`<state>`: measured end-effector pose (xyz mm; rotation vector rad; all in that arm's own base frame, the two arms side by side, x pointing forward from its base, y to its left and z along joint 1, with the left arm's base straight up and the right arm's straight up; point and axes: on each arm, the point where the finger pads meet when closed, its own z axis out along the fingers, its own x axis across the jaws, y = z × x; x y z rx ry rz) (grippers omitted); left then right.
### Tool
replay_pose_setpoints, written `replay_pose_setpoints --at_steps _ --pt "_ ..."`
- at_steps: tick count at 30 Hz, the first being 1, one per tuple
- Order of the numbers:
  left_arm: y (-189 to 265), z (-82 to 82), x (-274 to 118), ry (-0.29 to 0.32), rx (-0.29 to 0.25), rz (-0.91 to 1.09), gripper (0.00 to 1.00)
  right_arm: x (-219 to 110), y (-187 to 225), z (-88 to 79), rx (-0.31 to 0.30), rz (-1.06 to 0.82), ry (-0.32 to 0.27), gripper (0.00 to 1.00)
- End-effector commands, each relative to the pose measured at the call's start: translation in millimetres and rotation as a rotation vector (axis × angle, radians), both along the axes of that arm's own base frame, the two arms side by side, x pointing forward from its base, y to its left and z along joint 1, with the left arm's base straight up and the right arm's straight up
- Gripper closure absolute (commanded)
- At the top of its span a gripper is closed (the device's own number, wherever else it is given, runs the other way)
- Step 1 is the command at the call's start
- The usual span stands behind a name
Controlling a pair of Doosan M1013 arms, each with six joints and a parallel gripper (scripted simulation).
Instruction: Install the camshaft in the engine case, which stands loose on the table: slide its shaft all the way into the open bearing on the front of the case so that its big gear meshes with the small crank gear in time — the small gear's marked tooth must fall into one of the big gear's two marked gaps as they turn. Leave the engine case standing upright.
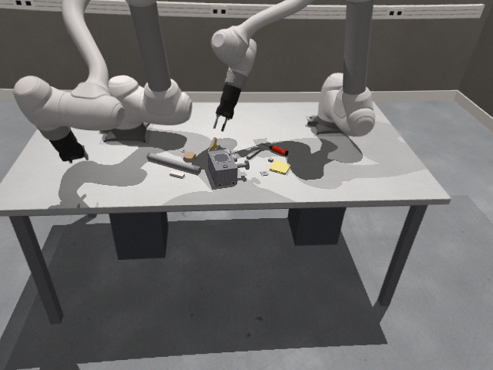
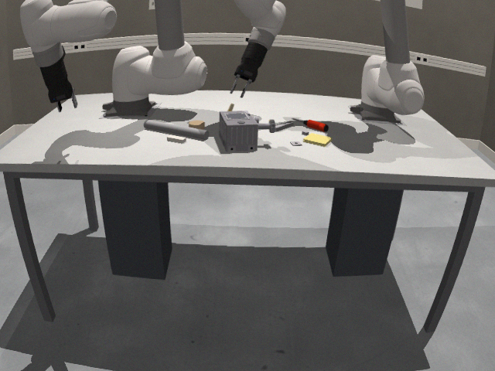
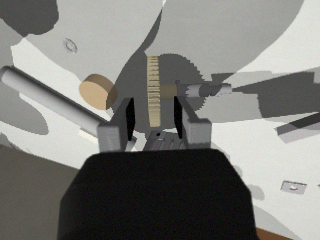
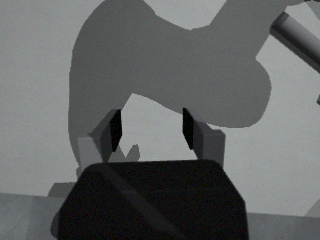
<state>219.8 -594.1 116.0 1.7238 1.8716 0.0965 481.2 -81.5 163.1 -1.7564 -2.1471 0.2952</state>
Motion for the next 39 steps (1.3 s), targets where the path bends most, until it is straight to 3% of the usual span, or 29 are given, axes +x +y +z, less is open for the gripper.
replay_pose_setpoints --at_steps 1,31,39 --pt "-0.6 0.9 0.1 -0.001 -0.002 0.000 0.30 0.4 0.0 0.7 0.000 0.000 -0.002 0.00" --pt "-1.2 -0.6 0.9 -0.001 -0.002 0.000 0.30 0.4 0.0 0.7 0.000 0.000 -0.002 0.00" --pt "-4.8 -9.6 5.9 -0.001 -0.002 0.000 0.30 0.4 0.0 0.7 0.000 0.000 -0.002 0.00"
